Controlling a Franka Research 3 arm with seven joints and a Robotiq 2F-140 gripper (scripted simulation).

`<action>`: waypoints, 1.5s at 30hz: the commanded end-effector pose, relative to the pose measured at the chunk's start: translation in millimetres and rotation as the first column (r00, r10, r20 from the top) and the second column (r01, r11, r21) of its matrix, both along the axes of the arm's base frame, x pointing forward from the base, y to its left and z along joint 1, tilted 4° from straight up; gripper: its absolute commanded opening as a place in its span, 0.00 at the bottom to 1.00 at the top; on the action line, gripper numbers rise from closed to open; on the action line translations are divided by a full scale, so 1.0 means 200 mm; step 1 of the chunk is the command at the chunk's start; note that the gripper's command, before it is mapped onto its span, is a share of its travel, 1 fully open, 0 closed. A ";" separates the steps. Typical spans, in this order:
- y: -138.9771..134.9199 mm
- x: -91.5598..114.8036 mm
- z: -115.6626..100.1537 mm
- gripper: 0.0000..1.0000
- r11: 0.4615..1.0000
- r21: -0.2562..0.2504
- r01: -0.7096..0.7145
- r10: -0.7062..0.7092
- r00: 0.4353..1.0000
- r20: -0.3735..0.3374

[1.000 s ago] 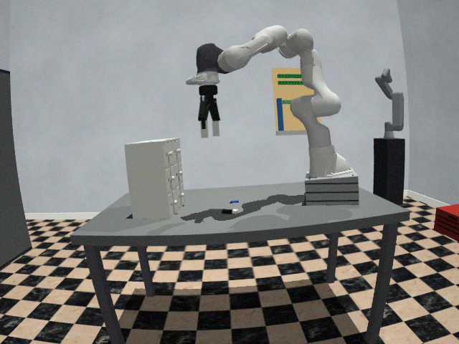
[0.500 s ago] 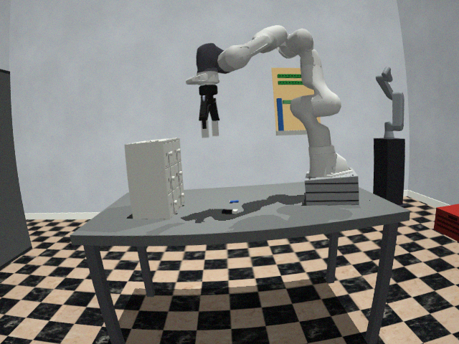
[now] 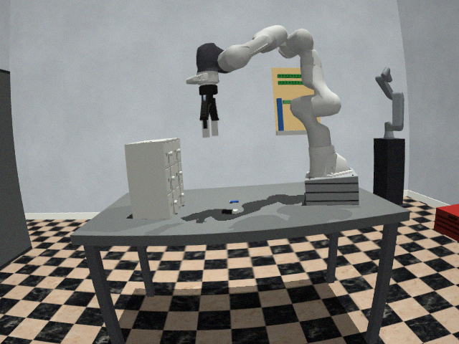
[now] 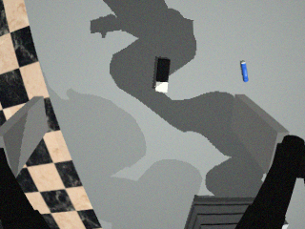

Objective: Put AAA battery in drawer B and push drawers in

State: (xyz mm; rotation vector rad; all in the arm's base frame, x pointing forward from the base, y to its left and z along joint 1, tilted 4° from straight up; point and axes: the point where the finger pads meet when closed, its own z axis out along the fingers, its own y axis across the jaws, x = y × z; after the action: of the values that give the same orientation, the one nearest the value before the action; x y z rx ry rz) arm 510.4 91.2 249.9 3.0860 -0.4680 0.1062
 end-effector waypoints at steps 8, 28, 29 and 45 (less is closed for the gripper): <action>0.01 0.00 0.01 1.00 0.999 -0.004 -0.051 0.051 0.999 -0.002; 0.01 0.00 0.01 1.00 0.997 -0.006 -0.078 0.078 0.997 -0.003; 0.01 0.00 0.01 1.00 0.997 -0.006 -0.078 0.078 0.997 -0.003; 0.02 0.00 0.01 1.00 0.995 -0.007 -0.104 0.104 0.995 -0.004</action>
State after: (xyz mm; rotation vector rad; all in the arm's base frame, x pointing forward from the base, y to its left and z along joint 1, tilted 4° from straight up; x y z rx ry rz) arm 509.8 95.1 251.0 3.1000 -0.3394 0.1042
